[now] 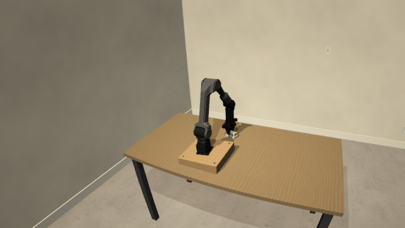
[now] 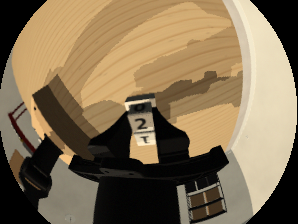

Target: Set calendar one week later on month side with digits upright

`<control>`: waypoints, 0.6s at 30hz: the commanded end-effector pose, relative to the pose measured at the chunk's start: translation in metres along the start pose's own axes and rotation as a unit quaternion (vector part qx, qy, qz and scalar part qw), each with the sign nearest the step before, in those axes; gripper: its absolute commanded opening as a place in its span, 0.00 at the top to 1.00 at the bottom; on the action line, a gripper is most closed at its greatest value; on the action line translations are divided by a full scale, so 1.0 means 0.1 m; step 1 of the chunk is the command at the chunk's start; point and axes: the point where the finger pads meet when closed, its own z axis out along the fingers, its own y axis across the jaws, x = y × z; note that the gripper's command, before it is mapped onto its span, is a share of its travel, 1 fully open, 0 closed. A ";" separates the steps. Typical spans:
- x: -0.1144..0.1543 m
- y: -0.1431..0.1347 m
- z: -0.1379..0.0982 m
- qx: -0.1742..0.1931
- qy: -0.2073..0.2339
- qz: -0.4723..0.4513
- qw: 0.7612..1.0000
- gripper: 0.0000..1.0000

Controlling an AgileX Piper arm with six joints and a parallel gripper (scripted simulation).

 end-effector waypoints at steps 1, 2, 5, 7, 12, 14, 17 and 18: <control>0.00 0.01 0.01 -0.001 0.000 0.000 1.000 0.67; 0.00 0.01 0.01 -0.001 0.000 0.000 1.000 0.67; 0.00 0.01 0.01 -0.001 0.000 0.000 1.000 0.67; 0.00 0.01 0.01 -0.001 0.000 0.000 1.000 0.67; 0.00 0.01 0.01 -0.001 0.000 0.000 1.000 0.67; 0.00 0.01 0.00 -0.001 0.000 0.000 1.000 0.67; 0.00 -0.01 -0.08 0.002 0.000 0.000 1.000 0.67; 0.00 -0.01 -0.12 0.002 0.000 0.000 1.000 0.67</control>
